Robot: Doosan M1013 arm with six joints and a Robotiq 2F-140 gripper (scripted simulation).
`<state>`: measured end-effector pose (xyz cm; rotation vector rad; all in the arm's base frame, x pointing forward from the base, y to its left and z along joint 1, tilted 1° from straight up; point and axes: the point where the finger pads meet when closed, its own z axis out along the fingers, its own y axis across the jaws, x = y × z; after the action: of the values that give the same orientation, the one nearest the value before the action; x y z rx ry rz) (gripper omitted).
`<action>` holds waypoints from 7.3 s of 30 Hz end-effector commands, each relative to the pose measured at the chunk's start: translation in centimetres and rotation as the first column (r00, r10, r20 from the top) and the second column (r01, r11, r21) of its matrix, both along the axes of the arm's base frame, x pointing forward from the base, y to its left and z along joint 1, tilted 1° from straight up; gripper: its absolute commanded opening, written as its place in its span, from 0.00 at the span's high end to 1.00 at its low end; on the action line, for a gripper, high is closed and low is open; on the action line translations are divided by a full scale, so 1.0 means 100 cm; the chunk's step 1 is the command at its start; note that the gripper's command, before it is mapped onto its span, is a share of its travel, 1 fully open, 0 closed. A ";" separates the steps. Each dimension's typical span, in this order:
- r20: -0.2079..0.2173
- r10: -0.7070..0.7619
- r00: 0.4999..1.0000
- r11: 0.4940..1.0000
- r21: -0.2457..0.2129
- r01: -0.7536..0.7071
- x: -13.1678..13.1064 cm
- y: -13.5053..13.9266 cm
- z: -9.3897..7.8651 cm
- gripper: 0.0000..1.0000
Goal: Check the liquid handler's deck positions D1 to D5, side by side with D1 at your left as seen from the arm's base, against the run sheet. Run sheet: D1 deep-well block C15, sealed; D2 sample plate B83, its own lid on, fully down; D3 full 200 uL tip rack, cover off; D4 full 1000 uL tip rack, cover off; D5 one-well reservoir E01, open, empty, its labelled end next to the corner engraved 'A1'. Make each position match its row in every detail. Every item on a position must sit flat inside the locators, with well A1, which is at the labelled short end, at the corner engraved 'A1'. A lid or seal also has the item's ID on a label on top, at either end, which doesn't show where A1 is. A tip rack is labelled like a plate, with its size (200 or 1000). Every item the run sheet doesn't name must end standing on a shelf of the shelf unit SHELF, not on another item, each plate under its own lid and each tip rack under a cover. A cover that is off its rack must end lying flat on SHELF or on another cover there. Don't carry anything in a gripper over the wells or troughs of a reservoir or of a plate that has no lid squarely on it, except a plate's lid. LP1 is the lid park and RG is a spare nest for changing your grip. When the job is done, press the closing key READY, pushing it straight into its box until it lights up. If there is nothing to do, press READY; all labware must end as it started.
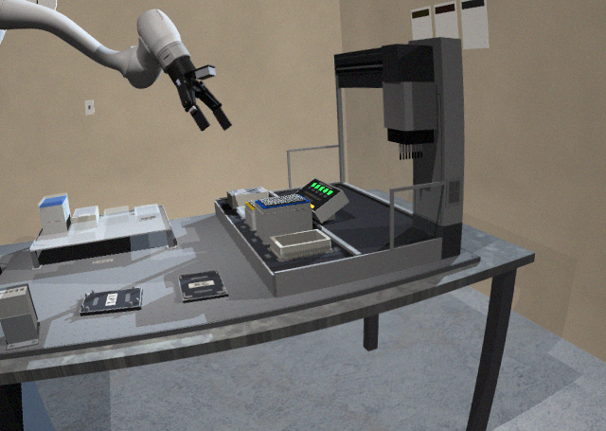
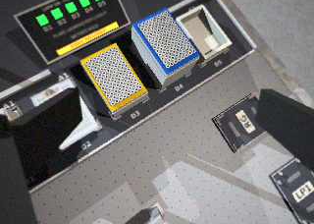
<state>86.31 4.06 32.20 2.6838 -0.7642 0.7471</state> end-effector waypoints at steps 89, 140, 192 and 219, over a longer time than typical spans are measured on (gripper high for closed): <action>-0.396 0.558 0.729 0.823 0.375 -0.427 0.032 -0.098 -0.034 0.21; -0.396 0.558 0.729 0.823 0.375 -0.427 0.137 -0.250 -0.049 0.21; -0.396 0.558 0.729 0.823 0.375 -0.427 0.137 -0.249 -0.144 0.21; -0.396 0.558 0.729 0.823 0.375 -0.427 0.137 -0.184 -0.143 0.21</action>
<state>99.98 -15.62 17.70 3.1538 0.0110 0.0058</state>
